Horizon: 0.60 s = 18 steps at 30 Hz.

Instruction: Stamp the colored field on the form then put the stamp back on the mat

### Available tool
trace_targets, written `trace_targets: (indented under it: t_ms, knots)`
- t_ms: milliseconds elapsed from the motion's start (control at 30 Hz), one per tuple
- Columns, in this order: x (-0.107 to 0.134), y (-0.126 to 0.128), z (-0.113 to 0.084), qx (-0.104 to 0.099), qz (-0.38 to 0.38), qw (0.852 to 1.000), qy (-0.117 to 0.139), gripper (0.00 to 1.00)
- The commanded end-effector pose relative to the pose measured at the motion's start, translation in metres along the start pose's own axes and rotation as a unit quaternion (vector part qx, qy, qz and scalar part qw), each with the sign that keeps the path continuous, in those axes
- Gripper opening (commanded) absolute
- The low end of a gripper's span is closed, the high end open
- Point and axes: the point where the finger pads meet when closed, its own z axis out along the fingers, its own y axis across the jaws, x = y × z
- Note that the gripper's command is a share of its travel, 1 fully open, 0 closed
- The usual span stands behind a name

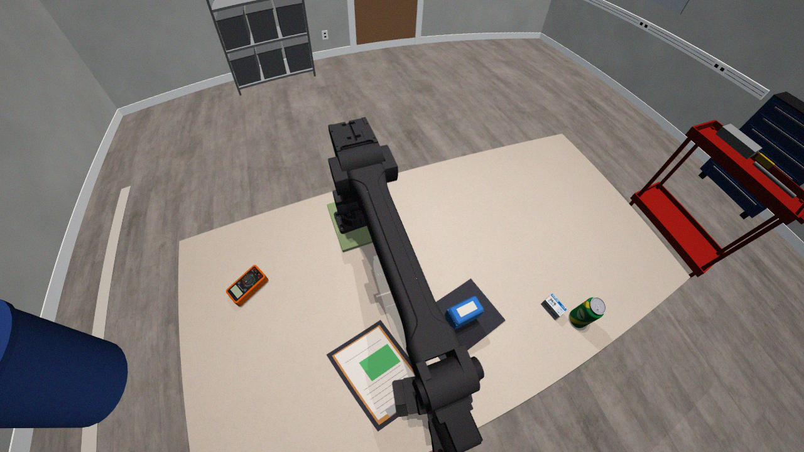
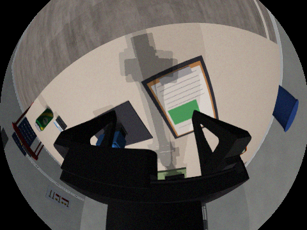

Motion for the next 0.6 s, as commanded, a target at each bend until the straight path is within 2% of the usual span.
trace_targets:
  t_ms: [0,533,567]
  knots:
    - [-0.0014,0.0004,-0.0069,-0.001,0.0,1.0,-0.007,1.0]
    - [-0.0014,0.0004,-0.0069,-0.001,0.0,1.0,-0.007,1.0]
    - [-0.0081,0.0023,-0.0166,-0.004,-0.002,1.0,-0.02,1.0]
